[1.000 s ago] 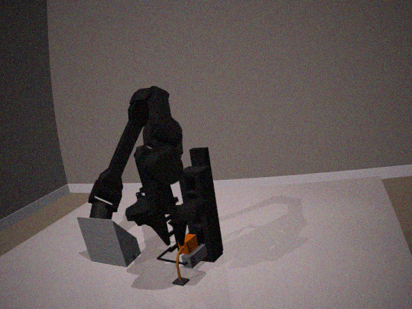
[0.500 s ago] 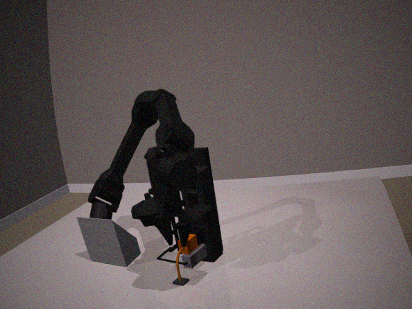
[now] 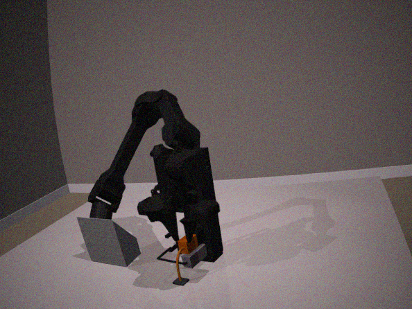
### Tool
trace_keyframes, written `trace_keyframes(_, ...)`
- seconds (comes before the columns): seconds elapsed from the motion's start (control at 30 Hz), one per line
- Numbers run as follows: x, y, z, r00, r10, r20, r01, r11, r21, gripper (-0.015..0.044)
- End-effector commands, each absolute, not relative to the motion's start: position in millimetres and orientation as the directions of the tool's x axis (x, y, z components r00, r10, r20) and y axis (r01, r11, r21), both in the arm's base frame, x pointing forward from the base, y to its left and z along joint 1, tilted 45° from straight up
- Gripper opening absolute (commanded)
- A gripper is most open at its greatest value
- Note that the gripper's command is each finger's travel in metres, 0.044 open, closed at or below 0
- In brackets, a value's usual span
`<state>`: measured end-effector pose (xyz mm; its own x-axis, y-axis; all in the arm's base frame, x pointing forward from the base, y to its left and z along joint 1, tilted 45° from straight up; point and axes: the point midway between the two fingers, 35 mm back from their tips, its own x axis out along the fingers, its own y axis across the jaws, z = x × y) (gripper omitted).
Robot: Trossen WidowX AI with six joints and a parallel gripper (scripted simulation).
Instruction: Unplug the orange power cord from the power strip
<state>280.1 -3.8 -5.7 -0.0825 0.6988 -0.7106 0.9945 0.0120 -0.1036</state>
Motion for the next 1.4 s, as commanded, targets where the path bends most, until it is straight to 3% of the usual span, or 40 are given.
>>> trace_keyframes(0.0, 280, 1, 0, -0.079, 0.702, -0.708, 0.994, 0.006, -0.105, 0.016)
trace_keyframes(0.47, 279, 10, -8, -0.079, 0.702, -0.708, 0.994, 0.007, -0.105, 0.016)
trace_keyframes(0.6, 279, 8, -6, -0.082, 0.699, -0.71, 0.995, 0.013, -0.102, 0.0055)
trace_keyframes(0.87, 279, 8, -6, -0.082, 0.699, -0.71, 0.995, 0.013, -0.102, 0.0002)
trace_keyframes(1.37, 280, -7, -20, -0.08, 0.697, -0.712, 0.995, 0.01, -0.102, 0.0)
